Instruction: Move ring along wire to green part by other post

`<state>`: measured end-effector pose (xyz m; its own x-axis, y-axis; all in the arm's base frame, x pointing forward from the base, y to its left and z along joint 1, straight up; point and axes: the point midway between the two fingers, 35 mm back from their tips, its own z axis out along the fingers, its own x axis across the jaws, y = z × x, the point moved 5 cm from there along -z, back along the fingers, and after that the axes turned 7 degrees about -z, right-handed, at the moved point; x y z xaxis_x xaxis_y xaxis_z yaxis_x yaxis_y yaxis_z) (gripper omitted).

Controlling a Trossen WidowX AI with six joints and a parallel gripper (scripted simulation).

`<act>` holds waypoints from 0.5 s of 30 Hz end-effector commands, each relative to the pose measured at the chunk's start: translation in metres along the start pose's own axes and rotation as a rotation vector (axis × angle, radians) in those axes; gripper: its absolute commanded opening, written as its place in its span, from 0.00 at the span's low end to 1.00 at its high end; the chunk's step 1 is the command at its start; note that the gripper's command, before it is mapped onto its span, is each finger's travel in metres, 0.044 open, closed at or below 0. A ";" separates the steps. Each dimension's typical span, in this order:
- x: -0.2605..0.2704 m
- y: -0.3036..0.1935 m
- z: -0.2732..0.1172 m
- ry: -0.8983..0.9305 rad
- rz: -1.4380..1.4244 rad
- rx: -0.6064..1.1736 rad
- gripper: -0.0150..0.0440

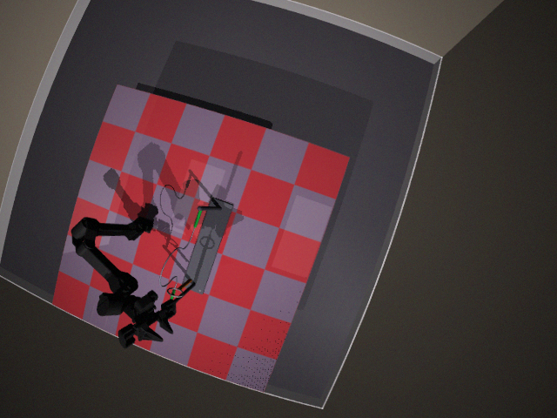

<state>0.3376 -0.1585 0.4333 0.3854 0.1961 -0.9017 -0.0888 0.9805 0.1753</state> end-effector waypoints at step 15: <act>0.050 -0.125 -0.099 0.011 0.211 0.438 0.53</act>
<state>0.2797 -0.2684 0.3521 0.4091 0.3253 -0.8525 0.2359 0.8649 0.4432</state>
